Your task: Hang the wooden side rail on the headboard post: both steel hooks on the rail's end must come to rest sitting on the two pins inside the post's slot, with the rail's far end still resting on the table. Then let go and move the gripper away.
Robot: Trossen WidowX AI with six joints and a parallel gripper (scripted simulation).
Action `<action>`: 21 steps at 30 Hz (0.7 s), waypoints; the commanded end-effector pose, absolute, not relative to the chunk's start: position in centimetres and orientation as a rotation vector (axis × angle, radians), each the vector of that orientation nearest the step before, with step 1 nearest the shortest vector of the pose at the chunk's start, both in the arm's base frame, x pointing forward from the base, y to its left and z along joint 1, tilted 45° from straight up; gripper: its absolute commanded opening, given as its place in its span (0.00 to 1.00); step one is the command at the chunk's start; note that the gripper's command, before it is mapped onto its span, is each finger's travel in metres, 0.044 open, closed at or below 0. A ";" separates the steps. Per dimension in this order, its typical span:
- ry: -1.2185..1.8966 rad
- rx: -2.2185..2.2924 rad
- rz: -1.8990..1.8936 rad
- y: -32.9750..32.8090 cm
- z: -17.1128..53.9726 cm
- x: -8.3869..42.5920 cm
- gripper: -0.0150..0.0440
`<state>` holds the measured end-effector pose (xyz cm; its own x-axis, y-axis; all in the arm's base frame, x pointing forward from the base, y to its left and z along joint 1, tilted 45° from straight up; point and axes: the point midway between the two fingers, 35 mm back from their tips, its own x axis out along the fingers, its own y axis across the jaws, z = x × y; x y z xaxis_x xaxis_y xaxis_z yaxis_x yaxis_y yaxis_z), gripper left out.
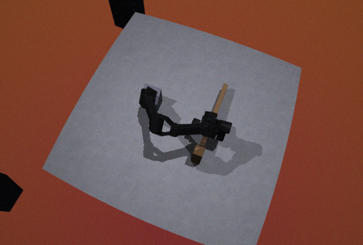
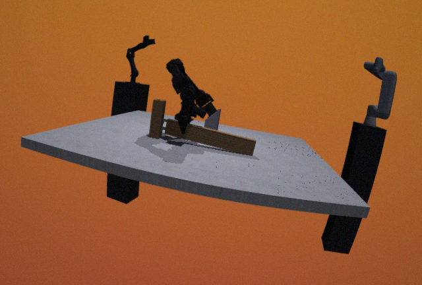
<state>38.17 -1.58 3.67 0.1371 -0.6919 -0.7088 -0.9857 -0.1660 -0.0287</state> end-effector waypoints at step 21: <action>1.597 -1.928 0.769 -1.7 4.1 38.3 0.25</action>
<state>38.18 -1.79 3.89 0.1376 -0.6922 -0.7085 -0.9858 -0.1652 -0.0300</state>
